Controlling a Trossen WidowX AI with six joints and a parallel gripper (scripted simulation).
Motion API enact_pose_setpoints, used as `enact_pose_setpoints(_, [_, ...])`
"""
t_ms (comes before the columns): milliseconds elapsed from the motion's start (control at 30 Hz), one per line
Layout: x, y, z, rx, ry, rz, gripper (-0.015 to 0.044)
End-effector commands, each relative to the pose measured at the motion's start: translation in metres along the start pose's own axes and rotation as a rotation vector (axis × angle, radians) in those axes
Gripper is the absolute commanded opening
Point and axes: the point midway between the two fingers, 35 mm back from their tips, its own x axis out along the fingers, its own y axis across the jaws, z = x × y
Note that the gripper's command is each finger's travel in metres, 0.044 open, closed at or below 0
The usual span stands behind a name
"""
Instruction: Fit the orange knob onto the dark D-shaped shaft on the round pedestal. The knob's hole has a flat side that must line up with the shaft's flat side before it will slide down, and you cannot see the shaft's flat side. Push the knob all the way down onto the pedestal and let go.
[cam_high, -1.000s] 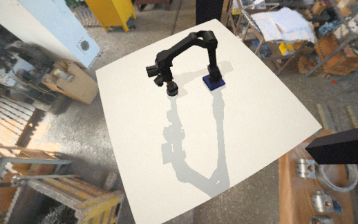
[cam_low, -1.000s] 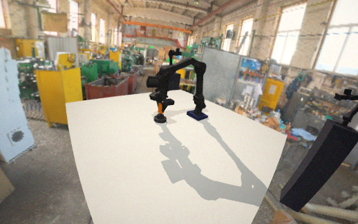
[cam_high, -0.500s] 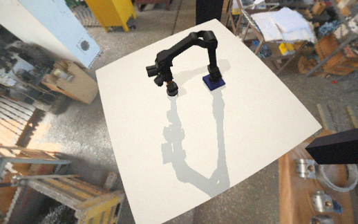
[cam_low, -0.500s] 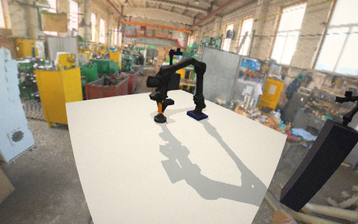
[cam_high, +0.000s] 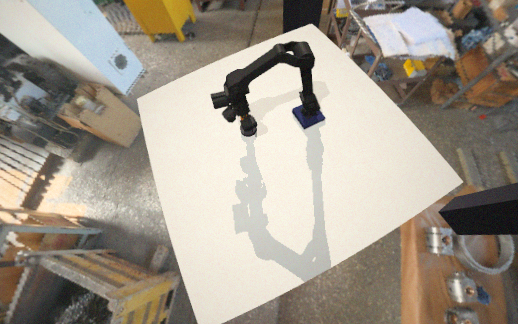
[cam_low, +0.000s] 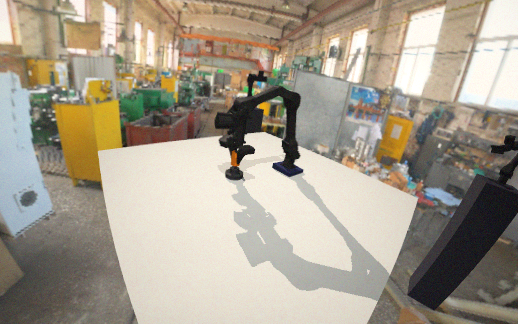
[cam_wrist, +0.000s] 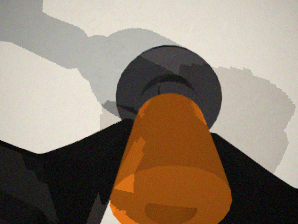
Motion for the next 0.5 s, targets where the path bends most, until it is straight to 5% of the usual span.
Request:
enact_pose_setpoints(0, [0.0009, -0.0004, -0.0005, -0.002, 0.001, -0.004, 0.0])
enact_pose_setpoints(467, [-0.005, -0.0005, -0.0006, -0.088, 0.001, -0.004, 0.0])
